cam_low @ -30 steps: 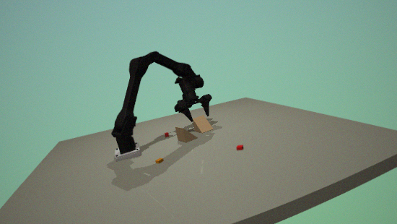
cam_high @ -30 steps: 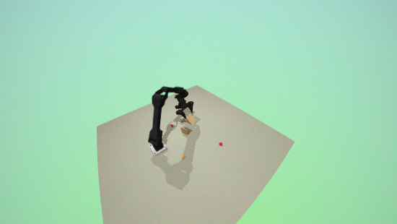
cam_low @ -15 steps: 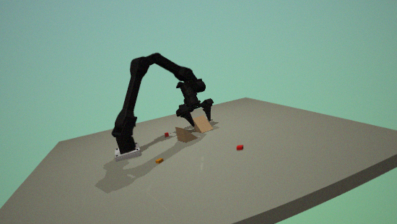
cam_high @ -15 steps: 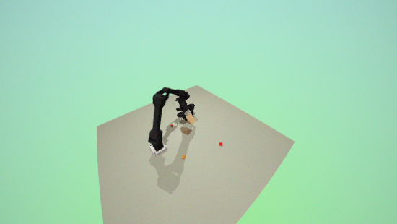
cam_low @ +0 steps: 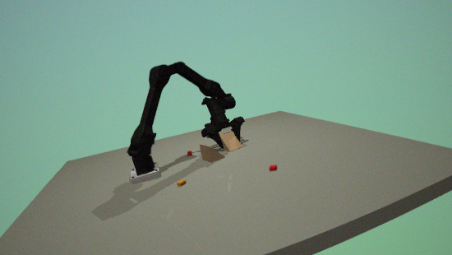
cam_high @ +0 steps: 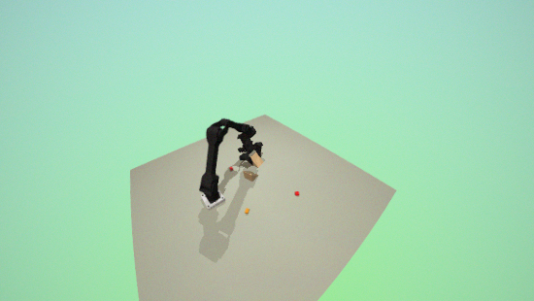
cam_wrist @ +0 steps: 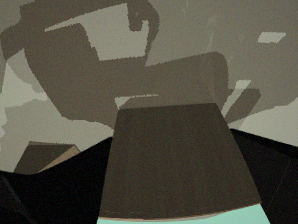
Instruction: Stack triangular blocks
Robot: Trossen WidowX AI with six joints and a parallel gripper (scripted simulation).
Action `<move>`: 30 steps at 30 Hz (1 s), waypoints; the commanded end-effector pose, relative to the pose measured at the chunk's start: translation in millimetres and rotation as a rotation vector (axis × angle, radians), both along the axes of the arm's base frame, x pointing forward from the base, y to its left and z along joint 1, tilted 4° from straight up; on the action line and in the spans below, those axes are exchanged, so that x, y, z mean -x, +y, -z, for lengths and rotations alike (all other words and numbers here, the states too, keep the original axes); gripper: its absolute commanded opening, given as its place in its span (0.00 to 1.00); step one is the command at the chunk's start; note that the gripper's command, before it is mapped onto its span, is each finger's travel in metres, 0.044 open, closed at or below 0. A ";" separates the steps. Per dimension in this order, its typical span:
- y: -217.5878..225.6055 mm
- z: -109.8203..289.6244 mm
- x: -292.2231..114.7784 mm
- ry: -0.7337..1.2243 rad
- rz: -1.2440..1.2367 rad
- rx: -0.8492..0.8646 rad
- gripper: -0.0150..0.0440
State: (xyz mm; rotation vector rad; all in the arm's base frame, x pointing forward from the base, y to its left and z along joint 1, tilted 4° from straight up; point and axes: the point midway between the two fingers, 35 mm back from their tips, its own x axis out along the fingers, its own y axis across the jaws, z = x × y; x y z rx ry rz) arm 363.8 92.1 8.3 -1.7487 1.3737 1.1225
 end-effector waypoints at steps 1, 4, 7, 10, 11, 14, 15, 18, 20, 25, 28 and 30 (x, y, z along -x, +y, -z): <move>-1.7 2.2 1.2 0.004 -0.003 0.005 0.81; -1.7 2.2 1.2 0.004 -0.003 0.005 0.78; -1.7 2.2 1.2 0.004 -0.003 0.005 0.74; -1.7 2.2 1.2 0.004 -0.003 0.005 0.71; -1.7 2.2 1.2 0.004 -0.003 0.005 0.66; -1.5 1.4 1.1 0.004 -0.002 0.004 0.53; -1.1 -0.5 1.0 0.003 -0.001 0.002 0.49; -1.0 -1.3 0.9 0.002 0.000 0.001 0.35; -1.7 -0.9 1.1 0.007 0.000 -0.010 0.26; -7.8 -6.8 -0.4 0.041 0.003 -0.135 0.25; -11.8 -10.6 -1.5 0.060 0.005 -0.209 0.25; -14.6 -13.0 -2.4 0.073 0.007 -0.259 0.25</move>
